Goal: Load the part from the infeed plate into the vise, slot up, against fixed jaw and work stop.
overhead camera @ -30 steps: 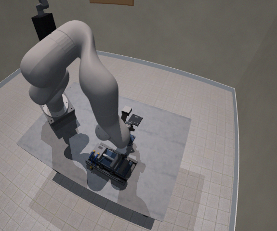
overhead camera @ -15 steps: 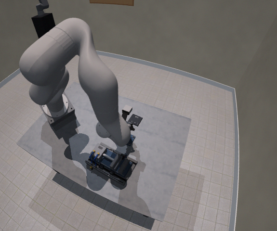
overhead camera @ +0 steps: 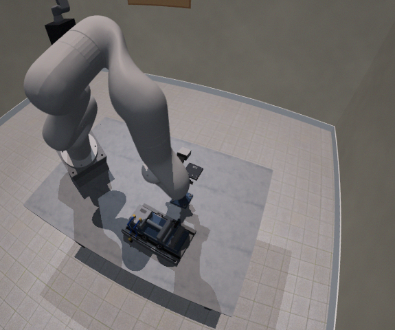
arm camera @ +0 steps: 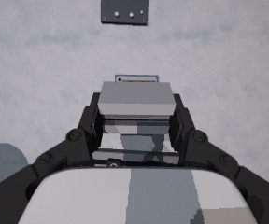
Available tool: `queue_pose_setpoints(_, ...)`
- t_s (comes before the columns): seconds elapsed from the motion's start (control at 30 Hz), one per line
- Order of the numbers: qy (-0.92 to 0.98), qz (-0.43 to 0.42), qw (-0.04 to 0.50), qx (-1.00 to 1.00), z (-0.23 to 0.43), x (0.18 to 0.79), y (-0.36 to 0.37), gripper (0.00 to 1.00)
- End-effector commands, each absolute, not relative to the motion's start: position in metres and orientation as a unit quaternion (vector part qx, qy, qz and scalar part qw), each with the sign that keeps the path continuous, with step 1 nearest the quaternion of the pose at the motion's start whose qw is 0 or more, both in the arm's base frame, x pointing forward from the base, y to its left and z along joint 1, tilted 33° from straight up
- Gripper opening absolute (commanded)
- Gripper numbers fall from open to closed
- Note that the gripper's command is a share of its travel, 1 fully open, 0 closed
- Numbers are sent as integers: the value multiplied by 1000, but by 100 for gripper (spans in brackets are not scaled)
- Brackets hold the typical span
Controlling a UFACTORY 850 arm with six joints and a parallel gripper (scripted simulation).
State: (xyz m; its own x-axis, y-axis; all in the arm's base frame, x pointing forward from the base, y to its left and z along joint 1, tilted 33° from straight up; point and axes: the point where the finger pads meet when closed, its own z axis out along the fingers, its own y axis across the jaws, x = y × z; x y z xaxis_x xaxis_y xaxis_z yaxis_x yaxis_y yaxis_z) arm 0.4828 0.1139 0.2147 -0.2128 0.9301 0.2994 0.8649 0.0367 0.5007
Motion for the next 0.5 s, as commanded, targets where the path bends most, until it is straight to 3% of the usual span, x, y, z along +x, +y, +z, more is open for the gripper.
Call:
queue_pose_setpoints(0.0,715,288,75,632,215,484,115,0)
queue_pose_setpoints(0.47,709,250,120,648,216,484,116,0)
